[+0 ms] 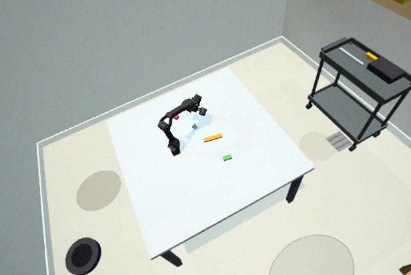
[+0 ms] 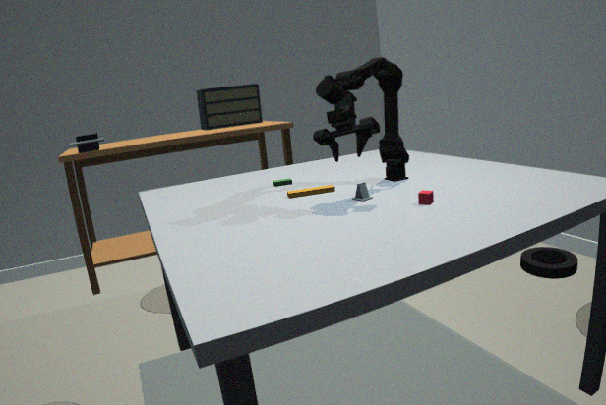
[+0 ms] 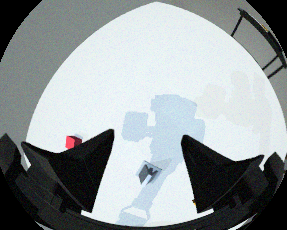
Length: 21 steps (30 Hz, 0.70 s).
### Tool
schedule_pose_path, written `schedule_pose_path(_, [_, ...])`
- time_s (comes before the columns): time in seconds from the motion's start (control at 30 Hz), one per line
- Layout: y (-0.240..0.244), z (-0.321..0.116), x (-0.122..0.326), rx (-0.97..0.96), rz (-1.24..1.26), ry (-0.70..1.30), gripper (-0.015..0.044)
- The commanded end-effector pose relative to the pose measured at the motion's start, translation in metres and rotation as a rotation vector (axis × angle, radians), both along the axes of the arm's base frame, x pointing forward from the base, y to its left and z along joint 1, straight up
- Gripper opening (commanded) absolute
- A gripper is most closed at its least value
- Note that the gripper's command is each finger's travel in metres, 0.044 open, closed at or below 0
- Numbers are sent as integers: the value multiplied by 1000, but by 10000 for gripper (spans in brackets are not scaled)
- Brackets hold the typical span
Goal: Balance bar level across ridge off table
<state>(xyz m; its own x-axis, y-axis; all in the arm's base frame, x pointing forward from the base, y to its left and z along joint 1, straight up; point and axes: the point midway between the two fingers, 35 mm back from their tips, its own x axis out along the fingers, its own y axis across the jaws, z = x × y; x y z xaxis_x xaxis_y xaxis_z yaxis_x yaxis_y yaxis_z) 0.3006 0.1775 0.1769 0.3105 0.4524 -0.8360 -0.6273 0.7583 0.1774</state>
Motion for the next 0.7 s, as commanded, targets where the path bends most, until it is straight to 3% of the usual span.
schedule_pose_path(0.0, [-23,-9,8,-39,-98,50,315])
schedule_pose_path(0.67, [-147,-45,15,-214,-575,318,315])
